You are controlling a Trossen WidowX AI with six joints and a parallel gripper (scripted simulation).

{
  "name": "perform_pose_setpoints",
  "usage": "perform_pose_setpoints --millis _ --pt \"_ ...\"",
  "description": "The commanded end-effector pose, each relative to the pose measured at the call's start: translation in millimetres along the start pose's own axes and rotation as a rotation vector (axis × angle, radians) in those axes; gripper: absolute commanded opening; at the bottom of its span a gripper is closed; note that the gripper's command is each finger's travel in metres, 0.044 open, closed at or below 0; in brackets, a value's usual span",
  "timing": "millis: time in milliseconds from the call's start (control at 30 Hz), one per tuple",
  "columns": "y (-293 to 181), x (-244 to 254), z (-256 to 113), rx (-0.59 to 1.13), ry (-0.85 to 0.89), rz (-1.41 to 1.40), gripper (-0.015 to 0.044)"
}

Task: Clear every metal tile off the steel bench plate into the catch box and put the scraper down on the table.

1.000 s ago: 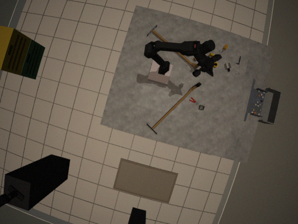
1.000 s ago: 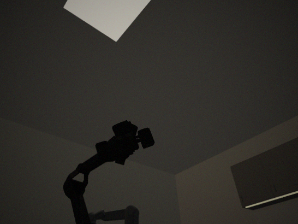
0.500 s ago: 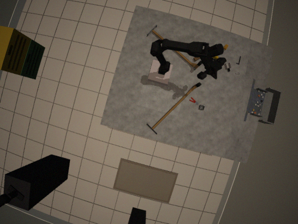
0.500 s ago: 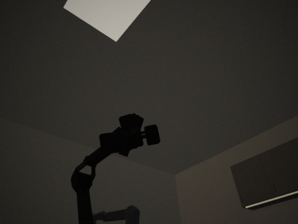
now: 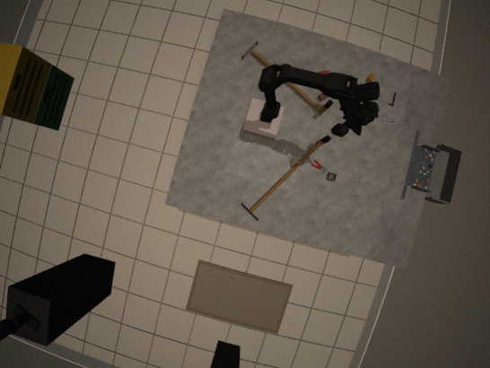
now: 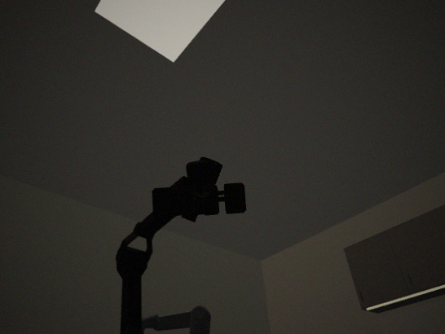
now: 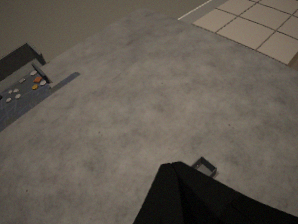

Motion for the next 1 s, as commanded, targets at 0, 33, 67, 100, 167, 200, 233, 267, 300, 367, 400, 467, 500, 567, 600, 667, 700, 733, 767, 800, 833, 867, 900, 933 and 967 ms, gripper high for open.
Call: perform_pose_setpoints --millis 0,33,67,100,167,200,233,267,300,367,400,467,500,567,600,667,700,733,767,800,833,867,900,933,967 --pt "5 2 8 0.032 0.002 -0.025 0.0" --pt "6 2 11 0.041 0.002 -0.032 0.0" --pt "7 2 13 0.05 0.002 -0.038 0.0" --pt "8 2 16 0.059 0.002 -0.045 0.0" --pt "11 3 21 0.077 0.002 -0.057 0.0" --pt "12 3 23 0.086 0.002 -0.063 0.0" --pt "13 3 26 0.096 0.002 -0.069 0.0" --pt "13 3 28 0.105 0.002 -0.075 0.0" --pt "14 3 31 0.114 0.002 -0.081 0.0" --pt "16 3 36 0.133 0.003 -0.093 0.0" --pt "17 3 39 0.142 0.004 -0.098 0.0" --pt "19 3 44 0.161 0.005 -0.109 0.0" --pt "19 3 47 0.17 0.005 -0.114 0.0" --pt "21 3 52 0.189 0.007 -0.125 0.0" --pt "22 3 55 0.199 0.008 -0.13 0.0" --pt "23 3 61 0.217 0.01 -0.14 0.0" --pt "24 2 64 0.227 0.011 -0.145 0.0" --pt "24 2 66 0.236 0.012 -0.149 0.0" --pt "25 2 69 0.246 0.013 -0.154 0.0" --pt "25 2 72 0.255 0.015 -0.159 0.0" --pt "26 1 75 0.265 0.016 -0.163 0.0" --pt "26 1 78 0.274 0.017 -0.167 0.0" --pt "27 0 80 0.284 0.019 -0.172 0.0" --pt "27 0 83 0.293 0.021 -0.176 0.0" --pt "28 0 86 0.303 0.022 -0.18 0.0"
Point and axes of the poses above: the point midway between the two fingers, 35 mm back from their tips, its own z axis out along the fingers, its own x axis across the jaws, y = z × x, the point moved 10 cm from there along -z, back along the fingers, and after that the axes turned 8 degrees about -z, right-handed, at the moved point
